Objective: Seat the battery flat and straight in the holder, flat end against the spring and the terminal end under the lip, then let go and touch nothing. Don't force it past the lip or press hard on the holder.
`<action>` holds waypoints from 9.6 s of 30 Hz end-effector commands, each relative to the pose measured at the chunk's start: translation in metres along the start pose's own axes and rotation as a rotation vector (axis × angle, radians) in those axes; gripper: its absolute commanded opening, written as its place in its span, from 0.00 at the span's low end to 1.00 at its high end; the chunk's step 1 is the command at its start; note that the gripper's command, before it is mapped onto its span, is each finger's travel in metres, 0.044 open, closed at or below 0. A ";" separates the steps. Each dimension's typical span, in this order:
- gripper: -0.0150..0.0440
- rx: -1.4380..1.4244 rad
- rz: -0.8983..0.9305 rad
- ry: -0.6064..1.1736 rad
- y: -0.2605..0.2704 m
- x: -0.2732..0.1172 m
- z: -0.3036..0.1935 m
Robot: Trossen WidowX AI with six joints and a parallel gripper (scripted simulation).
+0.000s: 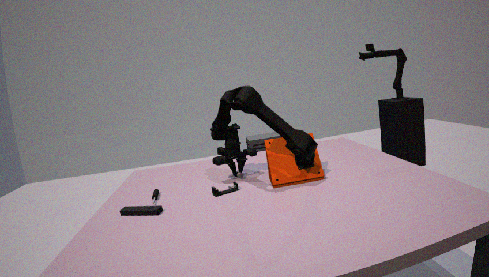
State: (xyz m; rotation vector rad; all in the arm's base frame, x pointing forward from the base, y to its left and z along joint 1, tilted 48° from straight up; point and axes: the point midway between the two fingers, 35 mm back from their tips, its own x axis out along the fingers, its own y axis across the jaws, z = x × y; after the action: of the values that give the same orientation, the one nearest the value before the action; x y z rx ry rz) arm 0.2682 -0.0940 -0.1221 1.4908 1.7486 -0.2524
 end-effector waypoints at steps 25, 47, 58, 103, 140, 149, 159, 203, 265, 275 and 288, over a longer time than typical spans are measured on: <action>0.37 -1.163 -0.007 -0.028 0.096 -0.062 -0.088; 0.37 -1.559 0.053 -0.126 0.125 -0.046 -0.123; 0.37 -1.544 0.141 -0.226 0.128 -0.029 -0.125; 0.37 -1.505 0.313 -0.434 0.122 -0.008 -0.124; 0.37 -1.490 0.346 -0.489 0.095 -0.002 -0.128; 0.37 -1.487 0.329 -0.480 0.095 -0.002 -0.127; 0.37 -1.491 0.285 -0.446 0.100 0.000 -0.123; 0.37 -1.525 0.057 -0.249 0.110 0.007 -0.121; 0.37 -1.543 -0.184 -0.083 0.124 0.007 -0.131; 0.37 -1.545 -0.179 -0.096 0.131 0.007 -0.131; 0.54 -1.545 -0.182 -0.098 0.131 0.007 -0.131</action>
State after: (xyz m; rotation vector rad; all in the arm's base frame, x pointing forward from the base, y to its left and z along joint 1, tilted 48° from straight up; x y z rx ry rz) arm 0.3281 0.0284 0.0038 0.1691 1.3080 0.7806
